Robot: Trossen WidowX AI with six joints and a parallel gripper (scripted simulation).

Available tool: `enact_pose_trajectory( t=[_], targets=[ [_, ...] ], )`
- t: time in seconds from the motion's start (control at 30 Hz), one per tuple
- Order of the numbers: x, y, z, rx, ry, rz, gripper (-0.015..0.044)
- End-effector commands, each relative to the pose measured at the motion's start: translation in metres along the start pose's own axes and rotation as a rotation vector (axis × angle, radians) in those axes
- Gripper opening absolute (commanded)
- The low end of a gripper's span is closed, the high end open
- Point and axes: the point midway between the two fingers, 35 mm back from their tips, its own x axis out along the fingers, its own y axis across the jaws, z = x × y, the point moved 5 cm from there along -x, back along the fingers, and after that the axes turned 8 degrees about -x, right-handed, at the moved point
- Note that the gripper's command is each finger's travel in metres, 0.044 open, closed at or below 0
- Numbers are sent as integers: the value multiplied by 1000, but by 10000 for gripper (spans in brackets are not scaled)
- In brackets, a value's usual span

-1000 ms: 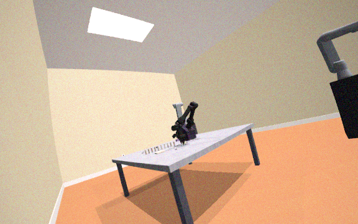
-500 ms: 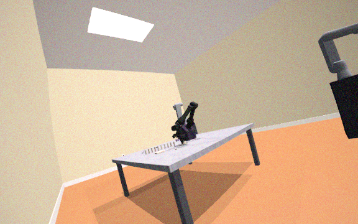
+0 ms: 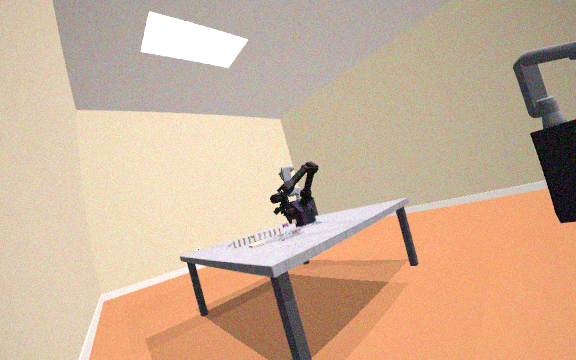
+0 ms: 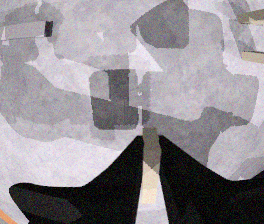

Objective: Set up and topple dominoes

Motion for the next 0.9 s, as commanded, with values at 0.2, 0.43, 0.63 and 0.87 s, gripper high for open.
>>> enact_pose_trajectory(
  t=[0.2, 0.43, 0.63, 0.87],
  targets=[
    [-101, 3, 2, -17, -10, 15, 27],
    [-101, 3, 2, -17, -10, 15, 27],
    [-102, 71, -37, -131, -12, 15, 27],
    [-102, 80, -45, -148, -12, 14, 27]
  ],
)
